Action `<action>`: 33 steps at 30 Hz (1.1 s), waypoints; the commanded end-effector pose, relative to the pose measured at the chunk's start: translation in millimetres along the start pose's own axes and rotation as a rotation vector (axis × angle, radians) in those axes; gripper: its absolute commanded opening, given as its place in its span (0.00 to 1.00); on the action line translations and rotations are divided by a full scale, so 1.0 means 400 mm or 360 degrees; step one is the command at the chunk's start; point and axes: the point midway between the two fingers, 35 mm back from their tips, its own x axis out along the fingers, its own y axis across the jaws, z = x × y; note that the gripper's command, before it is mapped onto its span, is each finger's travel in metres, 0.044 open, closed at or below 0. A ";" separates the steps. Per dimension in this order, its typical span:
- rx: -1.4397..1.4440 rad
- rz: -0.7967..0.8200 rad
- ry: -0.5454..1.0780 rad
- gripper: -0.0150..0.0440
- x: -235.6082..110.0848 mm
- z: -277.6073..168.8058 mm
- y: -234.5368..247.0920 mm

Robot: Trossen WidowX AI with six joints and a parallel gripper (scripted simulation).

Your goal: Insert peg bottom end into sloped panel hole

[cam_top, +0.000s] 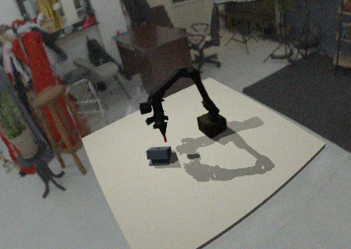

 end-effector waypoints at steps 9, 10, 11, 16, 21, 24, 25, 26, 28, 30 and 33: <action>0.0138 0.0069 -0.0025 0.25 -0.025 0.030 -0.027; 0.0149 0.0074 -0.0028 0.25 -0.027 0.032 -0.030; 0.0159 0.0080 -0.0030 0.25 -0.029 0.035 -0.032; 0.0211 0.0105 -0.0042 0.25 -0.039 0.046 -0.045; 0.0263 0.0131 -0.0053 0.25 -0.049 0.057 -0.058; 0.0294 0.0147 -0.0061 0.25 -0.055 0.064 -0.066; 0.0304 0.0152 -0.0063 0.25 -0.057 0.066 -0.069; 0.0315 0.0158 -0.0066 0.25 -0.059 0.068 -0.071; 0.0335 0.0168 -0.0070 0.25 -0.064 0.073 -0.077; 0.0356 0.0179 -0.0075 0.25 -0.068 0.077 -0.082; 0.0386 0.0194 -0.0083 0.25 -0.074 0.083 -0.091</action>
